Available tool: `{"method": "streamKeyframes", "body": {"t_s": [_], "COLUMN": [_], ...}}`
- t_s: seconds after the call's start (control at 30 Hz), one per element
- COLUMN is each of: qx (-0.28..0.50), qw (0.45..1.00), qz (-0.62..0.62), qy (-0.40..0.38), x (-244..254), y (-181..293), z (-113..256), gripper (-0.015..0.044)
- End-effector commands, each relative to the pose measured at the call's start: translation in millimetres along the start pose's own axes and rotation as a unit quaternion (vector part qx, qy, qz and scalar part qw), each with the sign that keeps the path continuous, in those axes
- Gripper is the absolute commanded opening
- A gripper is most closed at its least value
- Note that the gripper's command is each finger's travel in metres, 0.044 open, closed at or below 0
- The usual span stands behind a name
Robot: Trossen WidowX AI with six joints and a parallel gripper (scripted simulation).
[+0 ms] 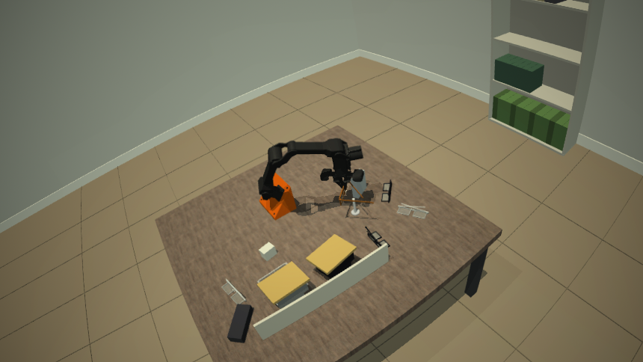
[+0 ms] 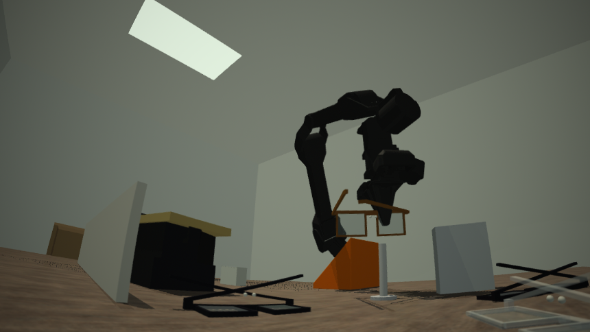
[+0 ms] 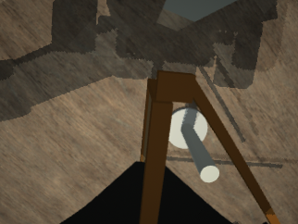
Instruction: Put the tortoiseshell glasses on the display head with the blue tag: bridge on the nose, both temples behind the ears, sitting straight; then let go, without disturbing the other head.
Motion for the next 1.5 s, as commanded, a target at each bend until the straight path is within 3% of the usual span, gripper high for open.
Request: {"method": "streamKeyframes", "body": {"t_s": [0.0,0.2,0.53,1.47], "qx": [0.003,0.003,0.004,0.004], "qw": [1.000,1.000,1.000,1.000], "qz": [-0.024,-0.024,-0.025,-0.025], "qy": [-0.004,-0.003,-0.004,-0.004], "x": [-6.0,-6.7,-5.5,3.5], "y": [1.2,1.3,1.9,7.7], "z": [-2.8,-11.6,-62.1,-63.1], "gripper": [0.0000,0.0000,0.0000,0.0000]}}
Point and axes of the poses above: the point midway between the two fingers, 35 mm back from their tips, its own z axis back along the fingers, its own x axis across the jaws, y = z × x, the point moved 5 cm from there along z, back along the fingers, and after that the axes turned 4 degrees about z, right-handed, at the moved point
